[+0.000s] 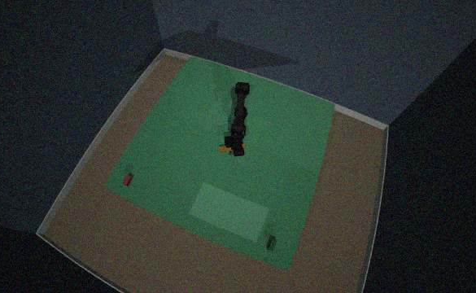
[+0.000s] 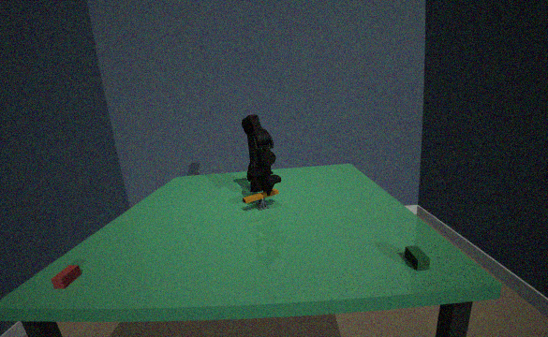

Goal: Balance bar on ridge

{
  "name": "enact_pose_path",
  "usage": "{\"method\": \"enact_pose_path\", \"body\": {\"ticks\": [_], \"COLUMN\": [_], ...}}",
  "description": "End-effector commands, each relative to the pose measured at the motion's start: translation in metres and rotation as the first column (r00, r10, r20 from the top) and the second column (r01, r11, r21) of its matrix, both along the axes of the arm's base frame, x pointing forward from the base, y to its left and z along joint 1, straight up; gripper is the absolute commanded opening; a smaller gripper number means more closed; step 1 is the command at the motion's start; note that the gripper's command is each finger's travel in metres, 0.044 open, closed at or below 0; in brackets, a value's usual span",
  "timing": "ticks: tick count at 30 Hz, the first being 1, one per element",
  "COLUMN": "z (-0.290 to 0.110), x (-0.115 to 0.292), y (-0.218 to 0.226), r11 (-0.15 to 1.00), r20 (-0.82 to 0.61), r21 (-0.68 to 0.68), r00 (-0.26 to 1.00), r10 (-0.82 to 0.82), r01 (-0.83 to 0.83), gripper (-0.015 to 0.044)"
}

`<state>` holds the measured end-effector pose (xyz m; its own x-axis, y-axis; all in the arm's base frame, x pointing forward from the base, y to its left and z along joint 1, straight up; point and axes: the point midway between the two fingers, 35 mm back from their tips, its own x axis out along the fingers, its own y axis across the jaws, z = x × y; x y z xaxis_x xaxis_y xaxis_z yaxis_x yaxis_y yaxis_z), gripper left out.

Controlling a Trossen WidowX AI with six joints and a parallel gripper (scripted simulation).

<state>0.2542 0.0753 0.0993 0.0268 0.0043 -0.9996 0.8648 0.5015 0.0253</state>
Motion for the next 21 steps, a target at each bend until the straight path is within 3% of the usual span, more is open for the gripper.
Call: {"method": "enact_pose_path", "body": {"ticks": [1, 21], "z": [-0.0006, -0.0023], "x": [0.0001, -0.0003], "y": [0.0006, 0.0006], "r11": [1.0, 1.0], "r20": [0.001, 0.001], "r21": [0.004, 0.004], "r00": [1.0, 1.0], "r10": [-0.003, -0.003], "r01": [0.003, 0.003], "gripper": [0.0, 0.0]}}
